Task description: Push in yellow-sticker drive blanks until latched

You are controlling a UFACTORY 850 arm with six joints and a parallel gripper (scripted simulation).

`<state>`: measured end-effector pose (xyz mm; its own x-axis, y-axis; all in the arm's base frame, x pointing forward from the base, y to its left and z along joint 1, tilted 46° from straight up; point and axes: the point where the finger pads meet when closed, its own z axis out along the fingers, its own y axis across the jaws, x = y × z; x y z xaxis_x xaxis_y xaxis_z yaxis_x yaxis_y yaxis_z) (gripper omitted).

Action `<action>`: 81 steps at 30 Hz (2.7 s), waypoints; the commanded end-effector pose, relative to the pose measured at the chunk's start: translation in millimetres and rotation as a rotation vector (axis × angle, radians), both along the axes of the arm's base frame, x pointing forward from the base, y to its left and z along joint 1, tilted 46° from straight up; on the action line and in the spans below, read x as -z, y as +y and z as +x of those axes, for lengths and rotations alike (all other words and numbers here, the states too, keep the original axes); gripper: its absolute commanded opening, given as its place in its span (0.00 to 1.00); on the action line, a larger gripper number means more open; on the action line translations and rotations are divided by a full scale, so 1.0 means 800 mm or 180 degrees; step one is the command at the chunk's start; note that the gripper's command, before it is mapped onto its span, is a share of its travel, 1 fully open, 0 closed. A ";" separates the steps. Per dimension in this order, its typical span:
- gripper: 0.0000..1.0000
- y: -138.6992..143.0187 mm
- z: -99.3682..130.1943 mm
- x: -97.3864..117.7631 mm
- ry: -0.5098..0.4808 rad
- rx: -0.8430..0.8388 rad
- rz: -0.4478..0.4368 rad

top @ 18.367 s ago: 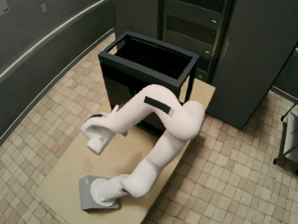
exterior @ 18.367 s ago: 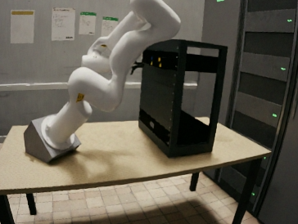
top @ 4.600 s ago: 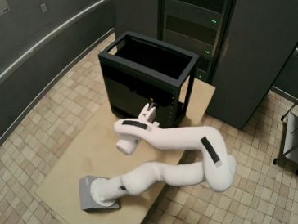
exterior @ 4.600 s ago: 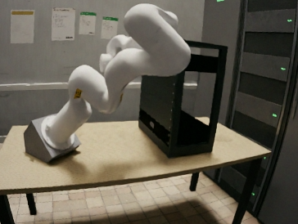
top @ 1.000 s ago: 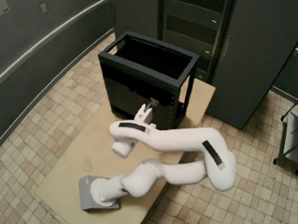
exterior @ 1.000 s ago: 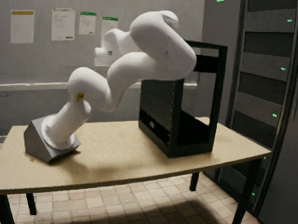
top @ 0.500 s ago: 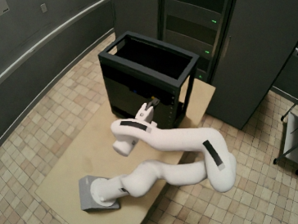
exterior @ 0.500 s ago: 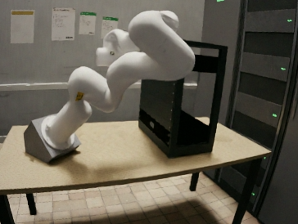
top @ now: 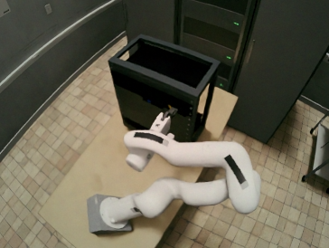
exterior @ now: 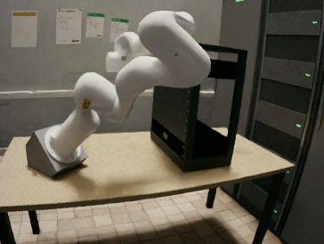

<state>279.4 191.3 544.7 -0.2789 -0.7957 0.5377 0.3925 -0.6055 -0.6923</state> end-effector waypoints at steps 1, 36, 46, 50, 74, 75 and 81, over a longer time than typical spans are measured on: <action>0.00 0.000 0.002 -0.002 -0.0002 -0.0001 0.0003; 0.00 0.000 0.008 -0.005 -0.0002 -0.0001 0.0003; 0.00 0.001 0.011 -0.007 -0.0002 -0.0001 0.0003; 0.00 0.001 0.011 -0.007 -0.0002 -0.0001 0.0003; 0.00 0.001 0.015 -0.009 -0.0002 -0.0001 0.0003; 0.00 0.001 0.015 -0.009 -0.0002 -0.0001 0.0003; 0.00 0.000 0.003 -0.003 -0.0002 -0.0001 0.0003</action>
<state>289.1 191.3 550.9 -0.2796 -0.7964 0.5363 0.3925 -0.6045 -0.6931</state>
